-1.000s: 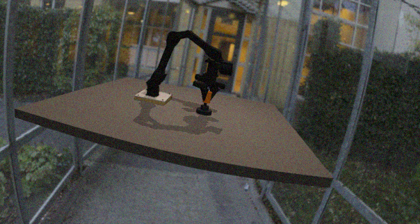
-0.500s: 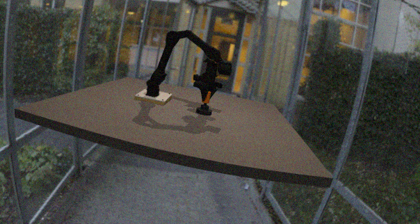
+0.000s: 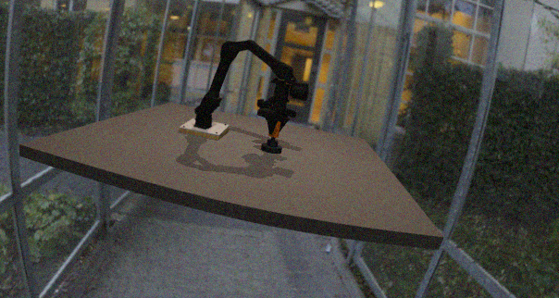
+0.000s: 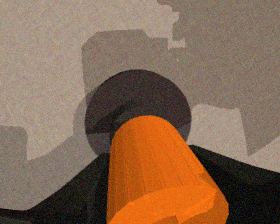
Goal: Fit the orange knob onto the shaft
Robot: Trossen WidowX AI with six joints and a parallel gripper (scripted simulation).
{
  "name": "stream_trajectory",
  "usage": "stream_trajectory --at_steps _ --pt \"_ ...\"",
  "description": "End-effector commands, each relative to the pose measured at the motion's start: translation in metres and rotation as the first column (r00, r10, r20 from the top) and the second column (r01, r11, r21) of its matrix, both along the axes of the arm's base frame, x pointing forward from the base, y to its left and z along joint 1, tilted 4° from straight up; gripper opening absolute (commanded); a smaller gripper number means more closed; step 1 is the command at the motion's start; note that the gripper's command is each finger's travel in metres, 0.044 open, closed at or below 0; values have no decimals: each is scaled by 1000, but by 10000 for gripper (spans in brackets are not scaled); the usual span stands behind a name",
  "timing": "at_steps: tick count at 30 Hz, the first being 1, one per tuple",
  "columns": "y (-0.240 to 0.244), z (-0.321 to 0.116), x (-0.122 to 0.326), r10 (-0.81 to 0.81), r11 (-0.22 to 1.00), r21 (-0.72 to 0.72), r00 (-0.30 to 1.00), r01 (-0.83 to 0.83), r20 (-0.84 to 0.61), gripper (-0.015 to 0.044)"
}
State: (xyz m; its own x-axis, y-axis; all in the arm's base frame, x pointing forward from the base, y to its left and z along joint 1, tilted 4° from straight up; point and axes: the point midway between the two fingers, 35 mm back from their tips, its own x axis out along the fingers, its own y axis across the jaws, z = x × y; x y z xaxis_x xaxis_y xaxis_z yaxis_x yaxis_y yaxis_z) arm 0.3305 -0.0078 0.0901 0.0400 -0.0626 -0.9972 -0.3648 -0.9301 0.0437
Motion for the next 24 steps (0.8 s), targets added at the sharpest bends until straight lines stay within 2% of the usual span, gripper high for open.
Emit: stream_trajectory --at_steps 1,8,15,24 --pt "0 0 1 5 1000 -2 1000 -5 2 0" --pt "-1 6 3 14 1000 -2 1000 -14 2 0" --pt "-1 6 6 212 977 -9 977 -212 -12 0" --pt "-1 3 4 212 977 -9 977 -212 -12 0"
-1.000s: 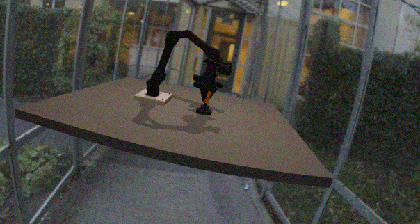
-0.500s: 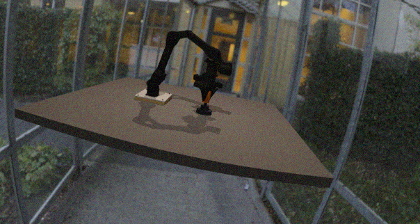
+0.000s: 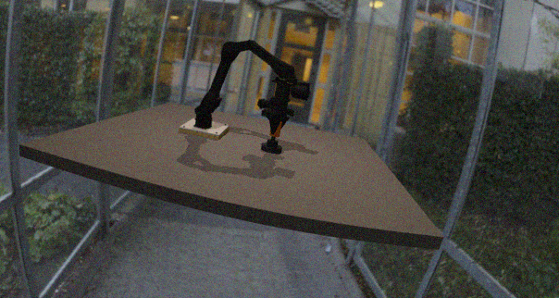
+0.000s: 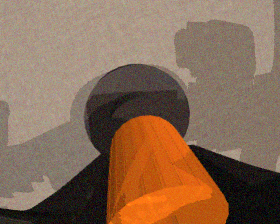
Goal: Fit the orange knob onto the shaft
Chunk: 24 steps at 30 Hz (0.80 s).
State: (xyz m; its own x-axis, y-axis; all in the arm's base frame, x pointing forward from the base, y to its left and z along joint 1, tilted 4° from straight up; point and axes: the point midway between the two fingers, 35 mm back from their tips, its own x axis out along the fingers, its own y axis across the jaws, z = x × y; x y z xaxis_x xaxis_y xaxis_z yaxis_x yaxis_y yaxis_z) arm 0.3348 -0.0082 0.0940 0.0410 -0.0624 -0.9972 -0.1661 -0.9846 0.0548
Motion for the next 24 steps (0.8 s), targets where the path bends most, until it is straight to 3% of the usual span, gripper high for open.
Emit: stream_trajectory --at_steps 1,24 --pt "0 -1 0 8 1000 -2 1000 -8 1 0" --pt "0 -6 -3 8 1000 -2 1000 -8 1 0"
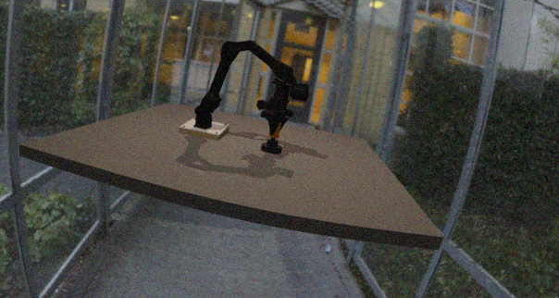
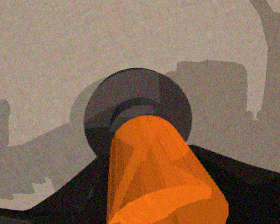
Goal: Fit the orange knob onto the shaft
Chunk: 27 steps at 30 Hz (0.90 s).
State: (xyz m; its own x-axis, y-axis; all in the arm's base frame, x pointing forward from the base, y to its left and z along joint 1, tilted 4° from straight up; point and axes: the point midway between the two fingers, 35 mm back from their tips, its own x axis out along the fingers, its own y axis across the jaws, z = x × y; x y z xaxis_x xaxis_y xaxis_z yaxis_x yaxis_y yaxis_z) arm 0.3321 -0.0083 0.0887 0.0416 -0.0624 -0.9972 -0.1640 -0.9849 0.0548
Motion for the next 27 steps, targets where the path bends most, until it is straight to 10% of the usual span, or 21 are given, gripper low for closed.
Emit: stream_trajectory --at_steps 1,27 --pt "0 -1 0 5 1000 -2 1000 -5 0 0" --pt "-1 -14 0 -3 1000 0 1000 3 2 53"
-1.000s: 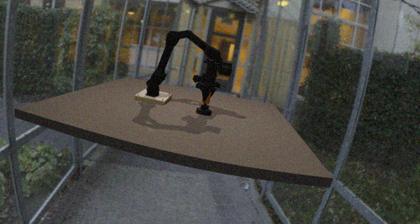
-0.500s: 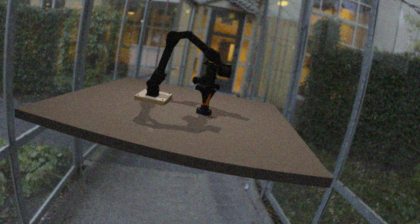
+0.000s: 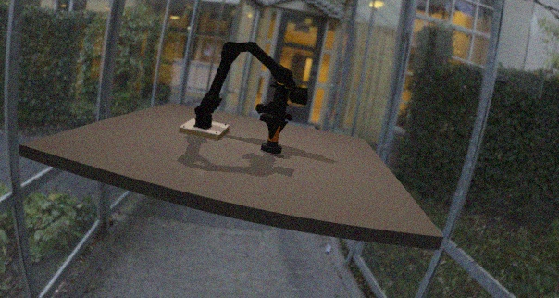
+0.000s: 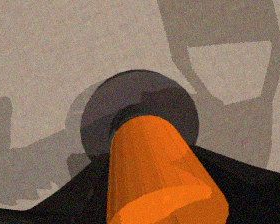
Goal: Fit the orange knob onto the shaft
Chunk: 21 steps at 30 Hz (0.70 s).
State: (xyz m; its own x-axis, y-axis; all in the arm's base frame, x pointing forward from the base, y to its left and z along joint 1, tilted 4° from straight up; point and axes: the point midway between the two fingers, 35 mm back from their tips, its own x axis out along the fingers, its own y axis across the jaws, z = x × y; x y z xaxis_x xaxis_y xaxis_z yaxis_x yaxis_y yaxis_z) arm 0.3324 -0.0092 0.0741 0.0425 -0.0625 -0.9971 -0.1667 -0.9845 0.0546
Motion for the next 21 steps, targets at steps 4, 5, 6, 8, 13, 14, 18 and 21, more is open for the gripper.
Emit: stream_trajectory --at_steps 4,5,6,8,13,14,18,21 --pt "0 1 0 0 1000 0 1000 0 1 158" --pt "0 1 0 0 1000 0 1000 0 1 184" --pt "0 1 0 0 1000 0 1000 0 1 210" --pt "0 1 0 0 1000 0 1000 0 1 263" --pt "0 1 0 0 1000 0 1000 0 1 394" --pt "0 1 0 0 1000 0 1000 0 1 420" --pt "0 1 0 0 1000 0 1000 0 1 440" --pt "0 3 0 0 1000 0 1000 0 1 440"
